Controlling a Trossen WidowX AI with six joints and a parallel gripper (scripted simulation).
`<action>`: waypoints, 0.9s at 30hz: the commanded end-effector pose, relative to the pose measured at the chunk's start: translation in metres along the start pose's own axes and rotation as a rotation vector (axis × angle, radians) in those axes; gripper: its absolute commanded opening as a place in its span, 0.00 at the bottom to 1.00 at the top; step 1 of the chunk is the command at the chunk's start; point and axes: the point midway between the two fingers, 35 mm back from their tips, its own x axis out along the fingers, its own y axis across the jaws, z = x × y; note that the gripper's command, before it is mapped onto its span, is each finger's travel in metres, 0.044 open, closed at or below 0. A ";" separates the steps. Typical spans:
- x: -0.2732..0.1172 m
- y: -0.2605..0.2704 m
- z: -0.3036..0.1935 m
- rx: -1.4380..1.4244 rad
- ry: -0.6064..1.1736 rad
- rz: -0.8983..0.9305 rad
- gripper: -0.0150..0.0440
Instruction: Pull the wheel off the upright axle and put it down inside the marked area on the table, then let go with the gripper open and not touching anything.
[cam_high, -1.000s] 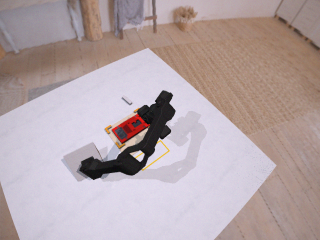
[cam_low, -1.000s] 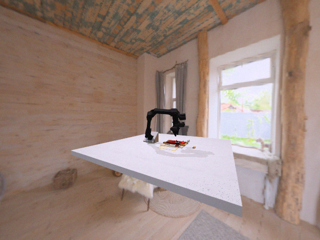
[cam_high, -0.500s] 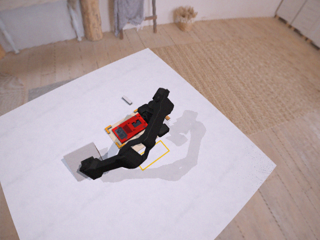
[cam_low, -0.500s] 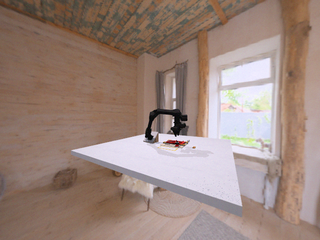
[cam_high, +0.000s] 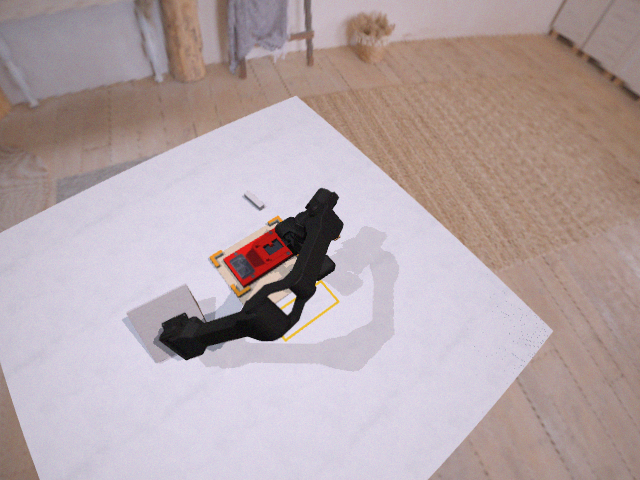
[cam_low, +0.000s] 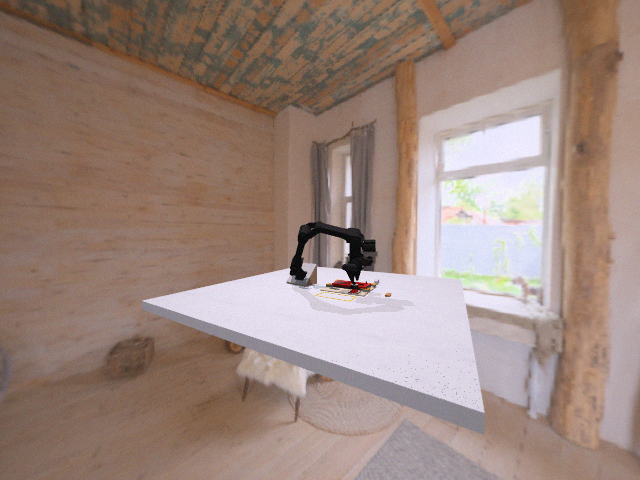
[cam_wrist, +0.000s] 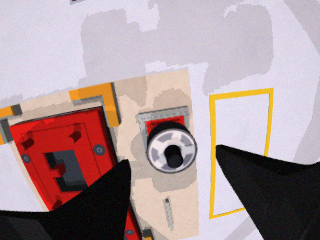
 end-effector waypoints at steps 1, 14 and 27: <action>0.023 -0.001 -0.002 -0.003 -0.002 -0.005 0.76; 0.022 0.000 -0.003 -0.001 0.011 -0.003 0.53; 0.019 0.000 -0.003 -0.001 0.010 -0.003 0.25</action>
